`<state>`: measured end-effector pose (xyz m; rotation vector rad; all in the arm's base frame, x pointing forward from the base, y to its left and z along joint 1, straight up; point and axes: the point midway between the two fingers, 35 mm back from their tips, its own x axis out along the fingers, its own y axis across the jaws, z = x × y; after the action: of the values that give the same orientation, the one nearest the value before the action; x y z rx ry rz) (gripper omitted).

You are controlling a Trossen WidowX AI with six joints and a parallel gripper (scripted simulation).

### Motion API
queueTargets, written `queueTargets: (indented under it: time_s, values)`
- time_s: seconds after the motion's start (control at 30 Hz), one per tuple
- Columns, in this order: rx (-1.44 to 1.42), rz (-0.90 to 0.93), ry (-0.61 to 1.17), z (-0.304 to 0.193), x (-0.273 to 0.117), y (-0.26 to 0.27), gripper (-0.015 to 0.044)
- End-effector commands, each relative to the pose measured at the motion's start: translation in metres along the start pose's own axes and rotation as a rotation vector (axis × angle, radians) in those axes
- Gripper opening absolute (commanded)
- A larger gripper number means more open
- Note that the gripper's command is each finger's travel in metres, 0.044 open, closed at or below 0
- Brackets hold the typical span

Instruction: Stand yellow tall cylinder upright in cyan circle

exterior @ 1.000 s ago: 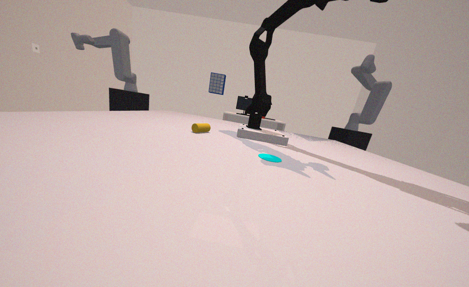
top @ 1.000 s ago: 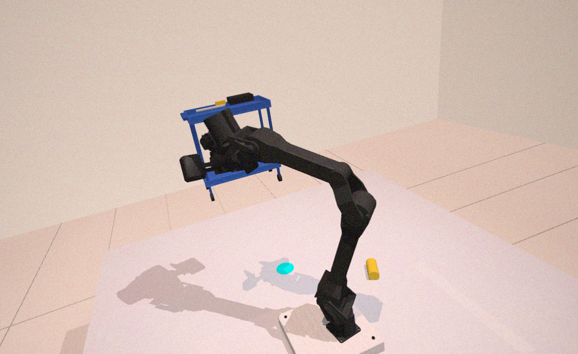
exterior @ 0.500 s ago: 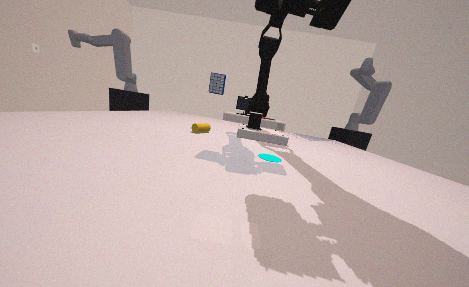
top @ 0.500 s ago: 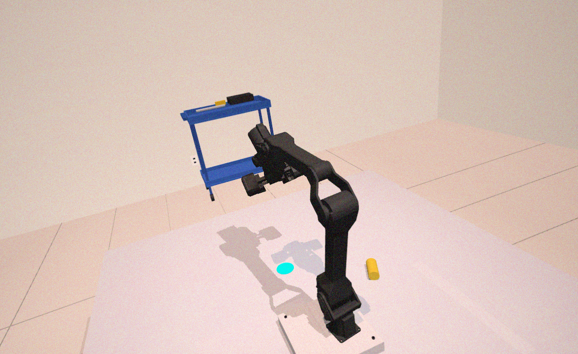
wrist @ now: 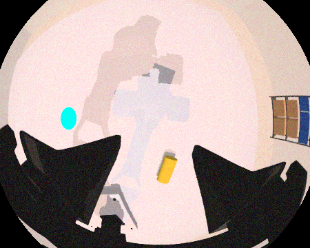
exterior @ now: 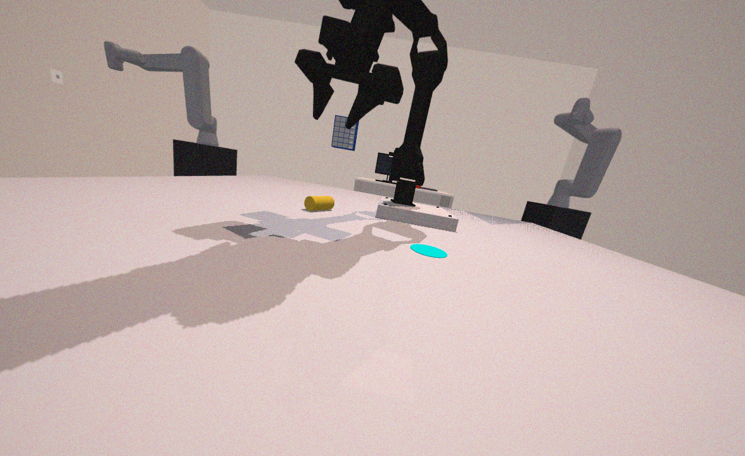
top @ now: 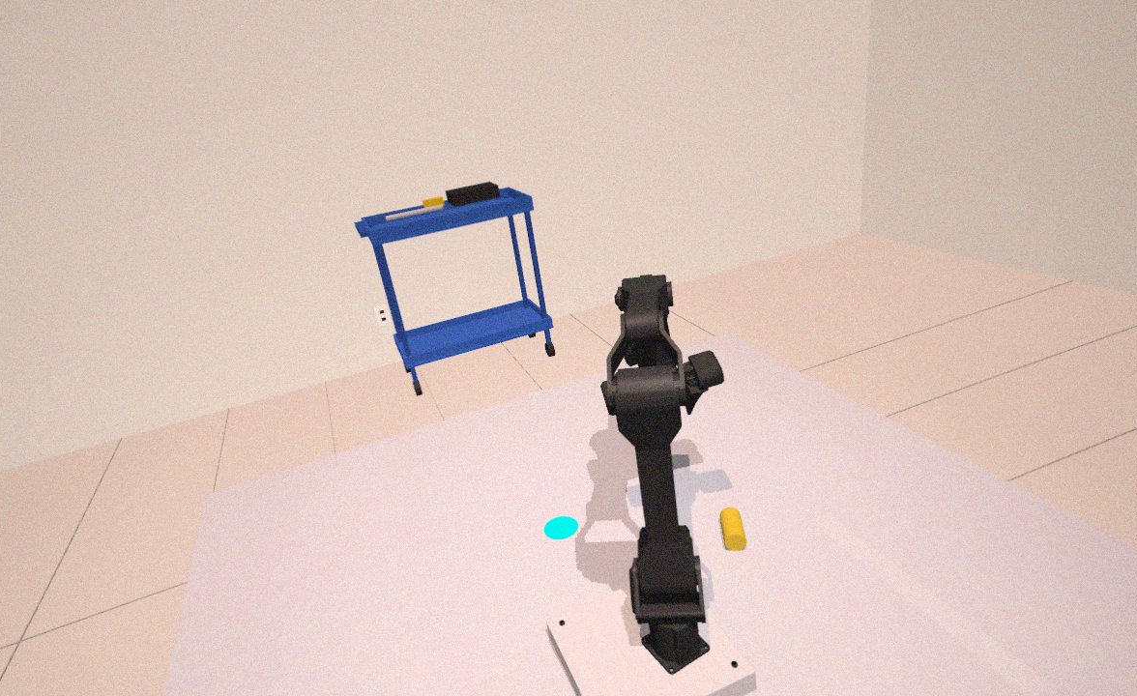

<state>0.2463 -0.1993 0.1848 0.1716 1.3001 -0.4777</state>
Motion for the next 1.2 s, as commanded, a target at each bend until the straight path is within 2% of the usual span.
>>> queueTargets:
  time_s: [0.0,0.17,0.4,0.63,0.83,1.1,1.17]
  values:
    - [0.082,0.042,0.145,-0.039,0.024,-0.037,0.0309]
    - [0.181,0.104,0.262,-0.082,0.039,-0.067,0.0309]
    - [0.185,0.107,0.266,-0.084,0.042,-0.068,0.0309]
    - [0.185,0.107,0.266,-0.107,0.136,-0.056,0.0309]
    - [0.185,0.108,0.266,-0.112,0.145,-0.053,0.0309]
    - [0.185,0.108,0.266,-0.112,0.145,-0.053,0.0105]
    - [0.185,0.108,0.266,-0.112,0.145,-0.053,0.0105]
